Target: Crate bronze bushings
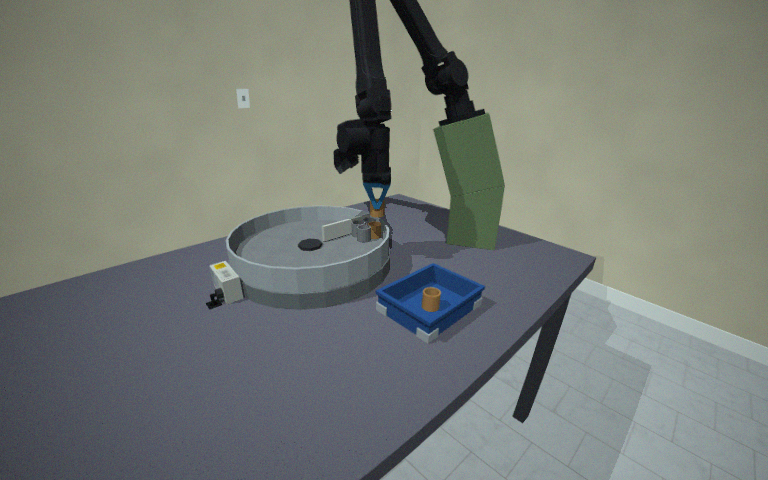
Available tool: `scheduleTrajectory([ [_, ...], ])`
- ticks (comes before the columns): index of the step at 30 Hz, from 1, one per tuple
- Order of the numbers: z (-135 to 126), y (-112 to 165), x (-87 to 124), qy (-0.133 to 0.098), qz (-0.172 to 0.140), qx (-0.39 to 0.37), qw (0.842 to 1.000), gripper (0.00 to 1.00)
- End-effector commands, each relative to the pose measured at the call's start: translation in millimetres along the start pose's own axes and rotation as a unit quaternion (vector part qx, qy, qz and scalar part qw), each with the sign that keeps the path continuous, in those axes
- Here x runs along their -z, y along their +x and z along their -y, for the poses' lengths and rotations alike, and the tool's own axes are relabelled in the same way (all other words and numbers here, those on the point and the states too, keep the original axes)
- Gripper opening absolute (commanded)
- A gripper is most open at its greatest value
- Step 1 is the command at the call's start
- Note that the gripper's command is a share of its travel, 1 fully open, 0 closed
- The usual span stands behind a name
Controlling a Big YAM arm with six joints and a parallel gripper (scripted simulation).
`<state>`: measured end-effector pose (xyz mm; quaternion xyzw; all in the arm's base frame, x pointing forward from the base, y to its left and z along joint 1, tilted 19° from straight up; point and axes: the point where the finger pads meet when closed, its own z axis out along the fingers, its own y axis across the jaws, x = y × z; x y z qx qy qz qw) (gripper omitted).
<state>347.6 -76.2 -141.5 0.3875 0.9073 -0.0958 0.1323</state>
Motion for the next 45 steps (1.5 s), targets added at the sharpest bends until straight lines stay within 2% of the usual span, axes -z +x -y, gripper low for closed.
scheduleTrajectory([
  [1, -1, 3, 2, 0.000, 0.001, 0.000, 1.000, 0.00],
  [20, -4, 7, 0, 0.002, -0.002, 0.003, 1.000, 0.00],
  [29, -26, 21, -1, 0.002, 0.000, 0.003, 1.000, 0.00],
  [35, -63, 53, 0, 0.002, 0.000, 0.004, 1.000, 0.00],
  [44, -140, 120, 0, -0.001, 0.002, 0.003, 1.000, 0.00],
  [45, -140, 120, 0, -0.001, 0.002, 0.003, 1.000, 0.00],
])
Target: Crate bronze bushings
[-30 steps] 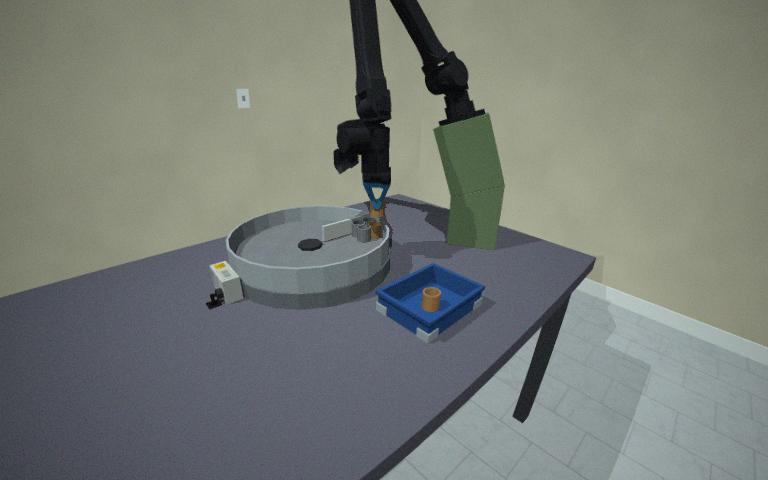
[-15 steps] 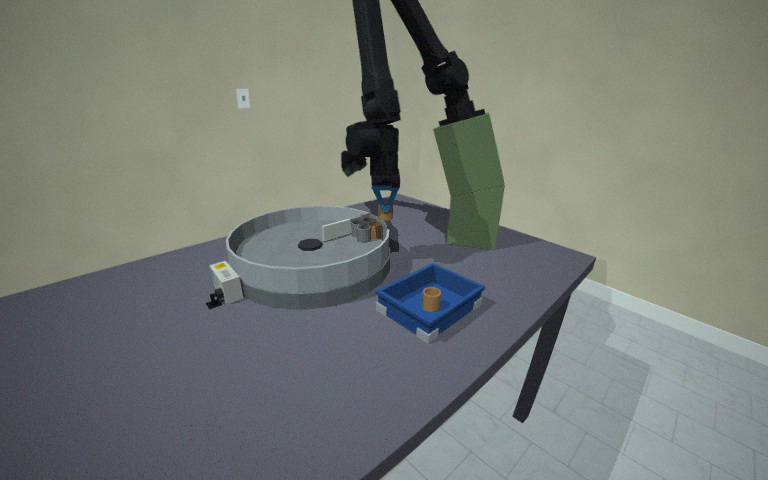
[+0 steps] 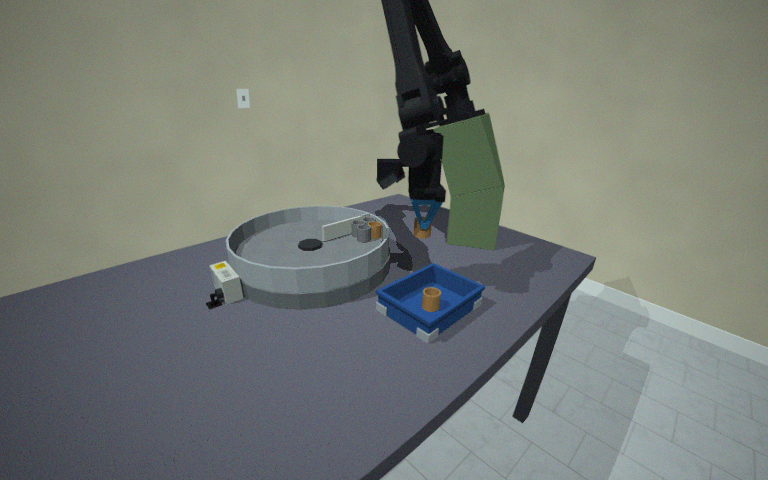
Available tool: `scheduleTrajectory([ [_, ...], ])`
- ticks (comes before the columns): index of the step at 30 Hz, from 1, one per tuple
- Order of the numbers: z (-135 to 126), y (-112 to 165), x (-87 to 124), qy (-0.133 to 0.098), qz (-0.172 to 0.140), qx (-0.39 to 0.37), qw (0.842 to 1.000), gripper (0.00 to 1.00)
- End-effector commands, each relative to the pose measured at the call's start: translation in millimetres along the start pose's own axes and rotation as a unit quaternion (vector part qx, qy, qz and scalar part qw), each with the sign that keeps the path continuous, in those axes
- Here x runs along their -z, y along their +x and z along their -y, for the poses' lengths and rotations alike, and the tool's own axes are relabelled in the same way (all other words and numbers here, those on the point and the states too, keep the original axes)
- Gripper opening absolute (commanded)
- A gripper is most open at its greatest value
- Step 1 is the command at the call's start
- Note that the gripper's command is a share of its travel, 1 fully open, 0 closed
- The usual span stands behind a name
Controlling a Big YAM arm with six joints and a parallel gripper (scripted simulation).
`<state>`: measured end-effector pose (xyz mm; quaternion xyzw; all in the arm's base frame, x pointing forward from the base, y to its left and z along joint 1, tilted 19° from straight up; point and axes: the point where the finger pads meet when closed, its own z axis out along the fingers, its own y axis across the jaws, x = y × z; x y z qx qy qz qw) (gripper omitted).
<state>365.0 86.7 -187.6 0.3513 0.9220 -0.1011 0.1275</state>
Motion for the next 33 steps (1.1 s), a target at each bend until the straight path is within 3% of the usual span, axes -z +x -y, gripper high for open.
scheduleTrajectory([
  [1, -14, 5, 2, -0.001, 0.003, -0.036, 0.999, 0.00],
  [8, -67, 44, 2, -0.004, 0.003, -0.037, 0.999, 0.00],
  [12, -80, 52, 4, -0.006, 0.003, -0.037, 0.999, 0.00],
  [13, -88, 48, 13, -0.017, 0.006, -0.041, 0.999, 0.00],
  [14, -85, 37, 11, -0.014, 0.005, -0.056, 0.998, 0.00],
  [16, -77, 41, 5, -0.005, 0.003, -0.053, 0.999, 0.00],
  [33, -80, 49, 8, -0.012, 0.004, -0.042, 0.999, 0.00],
])
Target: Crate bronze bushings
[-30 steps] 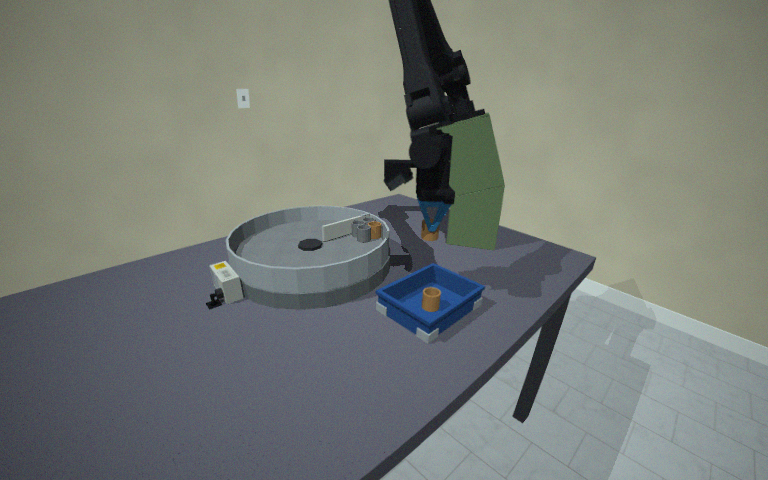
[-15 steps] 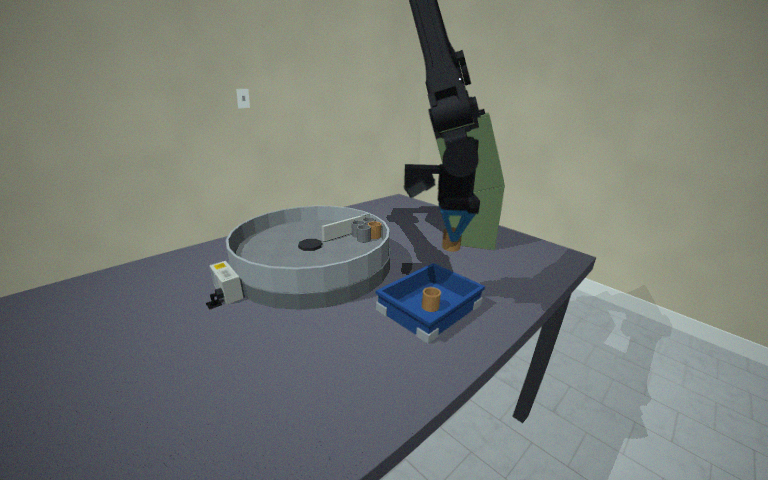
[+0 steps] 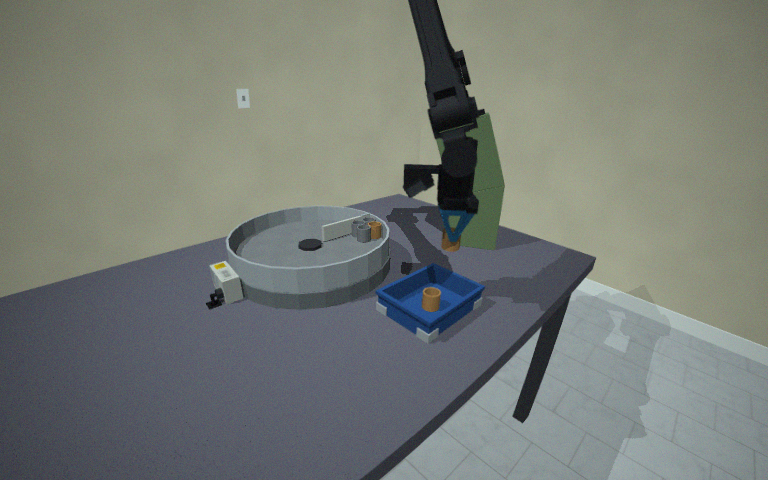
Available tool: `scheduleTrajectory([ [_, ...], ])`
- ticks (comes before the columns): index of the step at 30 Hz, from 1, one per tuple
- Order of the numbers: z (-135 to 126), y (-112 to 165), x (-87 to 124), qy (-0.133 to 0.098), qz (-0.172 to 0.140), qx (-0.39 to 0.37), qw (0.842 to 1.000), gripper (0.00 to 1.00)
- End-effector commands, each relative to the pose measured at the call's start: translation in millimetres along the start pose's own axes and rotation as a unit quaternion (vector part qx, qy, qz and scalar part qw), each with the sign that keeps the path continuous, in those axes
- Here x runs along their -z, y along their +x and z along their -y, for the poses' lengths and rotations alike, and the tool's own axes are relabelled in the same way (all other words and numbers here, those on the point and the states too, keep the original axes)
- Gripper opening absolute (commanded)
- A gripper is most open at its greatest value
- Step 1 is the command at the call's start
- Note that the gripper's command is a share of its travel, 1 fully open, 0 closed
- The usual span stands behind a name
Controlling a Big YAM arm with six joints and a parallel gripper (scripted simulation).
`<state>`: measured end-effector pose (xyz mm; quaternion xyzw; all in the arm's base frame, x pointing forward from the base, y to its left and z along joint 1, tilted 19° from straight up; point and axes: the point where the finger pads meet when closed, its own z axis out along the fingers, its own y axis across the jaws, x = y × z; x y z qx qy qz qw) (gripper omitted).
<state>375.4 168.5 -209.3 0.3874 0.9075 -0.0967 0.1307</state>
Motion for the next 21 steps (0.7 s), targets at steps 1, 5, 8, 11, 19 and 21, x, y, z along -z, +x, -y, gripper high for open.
scheduleTrajectory([
  [1, -11.2, 0.2, 7.7, -0.013, 0.004, -0.003, 1.000, 0.00],
  [5, -11.2, 0.2, 7.7, -0.013, 0.004, -0.003, 1.000, 0.00],
  [8, -11.2, 0.2, 7.7, -0.013, 0.004, -0.003, 1.000, 0.00],
  [11, -11.2, 0.2, 7.7, -0.013, 0.004, -0.003, 1.000, 0.00],
  [19, -11.2, 0.2, 7.7, -0.013, 0.004, -0.003, 1.000, 0.00],
  [21, -10.4, 0.5, 4.3, -0.011, 0.004, -0.002, 1.000, 0.00],
])
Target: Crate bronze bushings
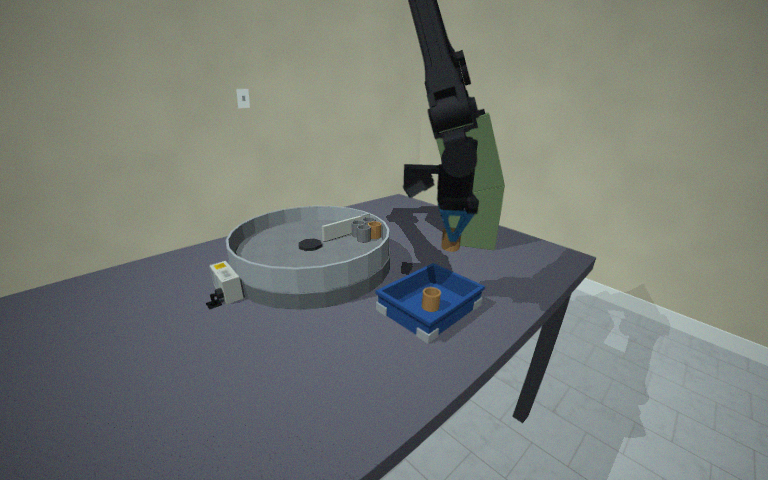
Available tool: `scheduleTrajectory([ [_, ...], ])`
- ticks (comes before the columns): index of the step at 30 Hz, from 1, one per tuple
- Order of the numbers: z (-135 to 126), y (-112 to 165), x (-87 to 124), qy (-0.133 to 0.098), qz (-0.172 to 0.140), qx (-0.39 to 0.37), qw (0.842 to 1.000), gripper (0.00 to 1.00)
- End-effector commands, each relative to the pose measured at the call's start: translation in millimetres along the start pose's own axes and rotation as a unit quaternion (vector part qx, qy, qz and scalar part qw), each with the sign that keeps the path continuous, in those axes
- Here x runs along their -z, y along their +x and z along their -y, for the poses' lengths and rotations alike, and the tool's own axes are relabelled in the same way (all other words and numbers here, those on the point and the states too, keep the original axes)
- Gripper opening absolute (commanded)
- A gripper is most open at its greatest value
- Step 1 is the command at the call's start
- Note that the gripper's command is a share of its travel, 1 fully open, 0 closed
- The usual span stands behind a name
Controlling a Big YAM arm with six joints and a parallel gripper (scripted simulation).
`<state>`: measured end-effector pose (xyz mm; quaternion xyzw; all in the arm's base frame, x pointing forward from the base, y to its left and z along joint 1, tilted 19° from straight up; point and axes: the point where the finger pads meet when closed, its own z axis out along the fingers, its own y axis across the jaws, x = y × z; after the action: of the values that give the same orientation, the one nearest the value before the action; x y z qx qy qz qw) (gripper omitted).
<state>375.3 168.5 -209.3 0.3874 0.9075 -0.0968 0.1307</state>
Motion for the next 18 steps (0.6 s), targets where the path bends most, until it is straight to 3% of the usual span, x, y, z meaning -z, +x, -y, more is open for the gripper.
scheduleTrajectory([
  [1, -9, 1, -2, -0.010, 0.004, -0.002, 1.000, 0.00],
  [6, -12, -7, -20, -0.011, 0.004, -0.004, 1.000, 0.00],
  [13, -10, -7, -61, -0.009, 0.004, -0.004, 1.000, 0.00],
  [18, -10, -4, -72, -0.009, 0.004, 0.000, 1.000, 0.00],
])
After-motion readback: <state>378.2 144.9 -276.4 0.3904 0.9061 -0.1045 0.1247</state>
